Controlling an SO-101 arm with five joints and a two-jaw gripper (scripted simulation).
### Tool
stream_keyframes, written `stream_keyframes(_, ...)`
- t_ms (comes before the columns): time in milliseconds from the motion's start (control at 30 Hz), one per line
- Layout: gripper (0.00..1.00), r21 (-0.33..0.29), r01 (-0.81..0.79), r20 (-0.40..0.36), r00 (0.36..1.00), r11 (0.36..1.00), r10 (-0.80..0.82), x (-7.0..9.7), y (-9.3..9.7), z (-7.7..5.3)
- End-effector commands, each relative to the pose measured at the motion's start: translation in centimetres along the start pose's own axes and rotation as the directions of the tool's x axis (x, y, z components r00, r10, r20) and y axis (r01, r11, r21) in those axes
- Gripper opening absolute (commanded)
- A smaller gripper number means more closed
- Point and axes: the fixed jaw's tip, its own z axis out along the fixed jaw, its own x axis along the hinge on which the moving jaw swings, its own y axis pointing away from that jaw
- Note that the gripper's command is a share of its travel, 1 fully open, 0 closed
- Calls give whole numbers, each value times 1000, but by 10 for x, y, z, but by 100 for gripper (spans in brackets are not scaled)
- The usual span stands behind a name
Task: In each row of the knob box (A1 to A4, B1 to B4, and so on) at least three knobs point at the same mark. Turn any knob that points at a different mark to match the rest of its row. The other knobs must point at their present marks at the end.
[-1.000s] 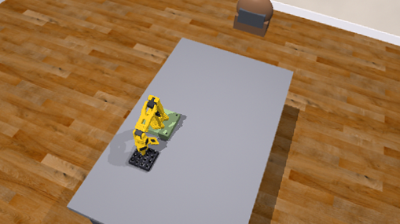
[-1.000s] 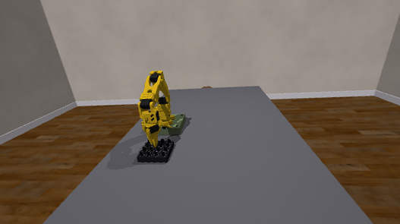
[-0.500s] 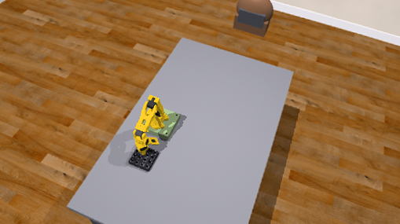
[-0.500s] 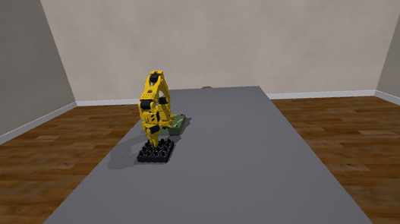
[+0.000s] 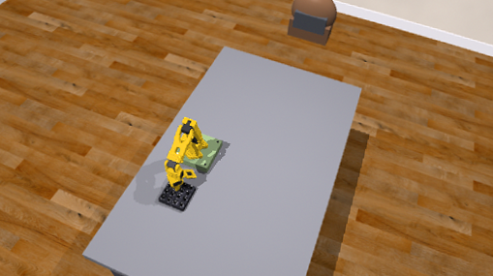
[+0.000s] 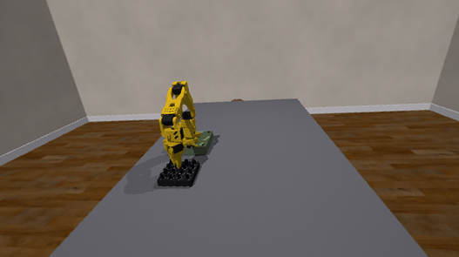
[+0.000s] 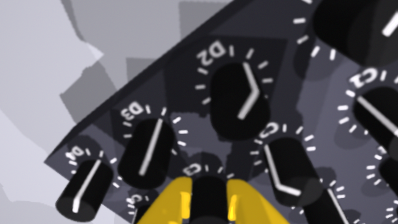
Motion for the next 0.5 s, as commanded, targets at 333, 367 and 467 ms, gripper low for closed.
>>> stream_keyframes(333,1,-7,-4,6,1000,1000,4,-1,1,2)
stream_keyframes(367,1,-7,-4,6,1000,1000,4,-1,1,2)
stream_keyframes(467,1,-7,-4,6,1000,1000,4,-1,1,2)
